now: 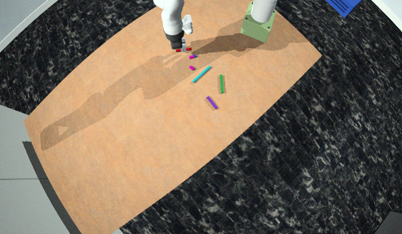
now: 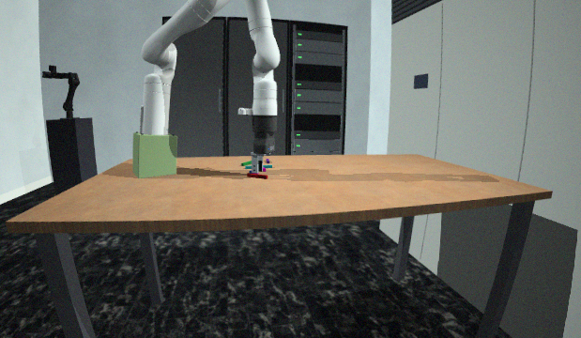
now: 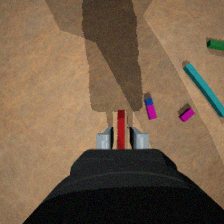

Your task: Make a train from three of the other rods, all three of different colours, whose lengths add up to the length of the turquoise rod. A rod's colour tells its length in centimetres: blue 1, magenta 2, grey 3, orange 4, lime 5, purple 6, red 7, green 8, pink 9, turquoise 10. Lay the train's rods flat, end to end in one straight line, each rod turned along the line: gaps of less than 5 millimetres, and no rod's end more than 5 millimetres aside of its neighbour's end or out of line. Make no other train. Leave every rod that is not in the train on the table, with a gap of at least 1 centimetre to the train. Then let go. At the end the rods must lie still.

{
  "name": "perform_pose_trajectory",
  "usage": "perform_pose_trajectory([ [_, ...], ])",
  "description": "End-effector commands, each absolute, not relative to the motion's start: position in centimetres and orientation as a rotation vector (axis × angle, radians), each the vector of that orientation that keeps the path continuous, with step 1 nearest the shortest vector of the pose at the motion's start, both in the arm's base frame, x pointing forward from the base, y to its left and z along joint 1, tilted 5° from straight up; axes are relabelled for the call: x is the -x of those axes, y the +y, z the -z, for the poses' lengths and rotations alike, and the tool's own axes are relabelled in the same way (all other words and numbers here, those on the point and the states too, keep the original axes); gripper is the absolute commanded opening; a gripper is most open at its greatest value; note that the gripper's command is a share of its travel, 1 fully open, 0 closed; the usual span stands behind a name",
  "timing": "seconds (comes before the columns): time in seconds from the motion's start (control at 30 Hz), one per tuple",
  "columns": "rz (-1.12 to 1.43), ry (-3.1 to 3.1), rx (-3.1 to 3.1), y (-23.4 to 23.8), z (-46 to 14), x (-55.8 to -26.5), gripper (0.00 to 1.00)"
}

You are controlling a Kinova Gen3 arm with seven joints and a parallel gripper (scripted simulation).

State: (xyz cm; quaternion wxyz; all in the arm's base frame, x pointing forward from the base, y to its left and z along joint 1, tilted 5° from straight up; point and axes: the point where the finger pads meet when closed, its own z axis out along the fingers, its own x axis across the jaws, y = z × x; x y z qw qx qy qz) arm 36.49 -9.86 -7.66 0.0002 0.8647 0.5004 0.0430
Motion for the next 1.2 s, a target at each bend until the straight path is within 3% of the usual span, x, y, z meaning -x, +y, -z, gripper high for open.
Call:
perform_pose_trajectory([
  [0.0, -0.139, 1.549, -2.729, -9.85, 7.7, -36.47, 0.54],
  [1.17, -0.141, 1.548, -2.728, -9.87, 8.24, -36.63, 0.54],
])
